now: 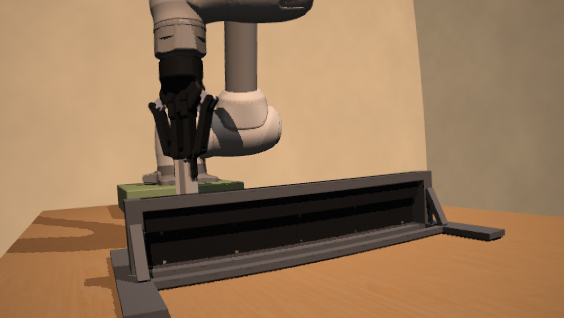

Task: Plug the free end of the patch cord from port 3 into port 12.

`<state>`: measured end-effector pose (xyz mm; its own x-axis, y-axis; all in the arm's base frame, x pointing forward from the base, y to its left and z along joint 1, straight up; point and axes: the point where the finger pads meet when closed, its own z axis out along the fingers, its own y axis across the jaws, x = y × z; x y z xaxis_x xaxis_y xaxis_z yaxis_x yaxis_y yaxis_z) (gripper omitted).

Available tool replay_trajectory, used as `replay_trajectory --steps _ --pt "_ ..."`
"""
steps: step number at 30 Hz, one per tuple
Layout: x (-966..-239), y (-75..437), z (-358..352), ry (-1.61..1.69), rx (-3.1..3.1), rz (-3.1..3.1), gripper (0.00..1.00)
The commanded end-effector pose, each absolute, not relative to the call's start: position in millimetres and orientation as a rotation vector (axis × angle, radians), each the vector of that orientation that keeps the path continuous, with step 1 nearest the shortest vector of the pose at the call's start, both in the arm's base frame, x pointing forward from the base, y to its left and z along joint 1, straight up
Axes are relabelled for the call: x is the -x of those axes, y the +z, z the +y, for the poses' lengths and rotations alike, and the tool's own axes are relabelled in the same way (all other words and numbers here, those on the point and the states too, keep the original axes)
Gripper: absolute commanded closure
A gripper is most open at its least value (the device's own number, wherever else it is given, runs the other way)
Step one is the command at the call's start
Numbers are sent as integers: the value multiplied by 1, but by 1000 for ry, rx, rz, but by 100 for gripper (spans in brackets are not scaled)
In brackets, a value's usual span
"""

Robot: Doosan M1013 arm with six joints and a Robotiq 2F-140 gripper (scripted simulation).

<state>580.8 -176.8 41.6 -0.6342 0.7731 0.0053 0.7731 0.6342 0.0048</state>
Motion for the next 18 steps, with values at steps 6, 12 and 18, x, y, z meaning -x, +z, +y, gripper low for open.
replay_trajectory --steps 6,12,18 --pt "-613 57 -129 -18 917 -3004 100" --pt "-631 64 -97 -19 641 -3076 100" --pt "-642 68 -80 -20 485 -3104 100"
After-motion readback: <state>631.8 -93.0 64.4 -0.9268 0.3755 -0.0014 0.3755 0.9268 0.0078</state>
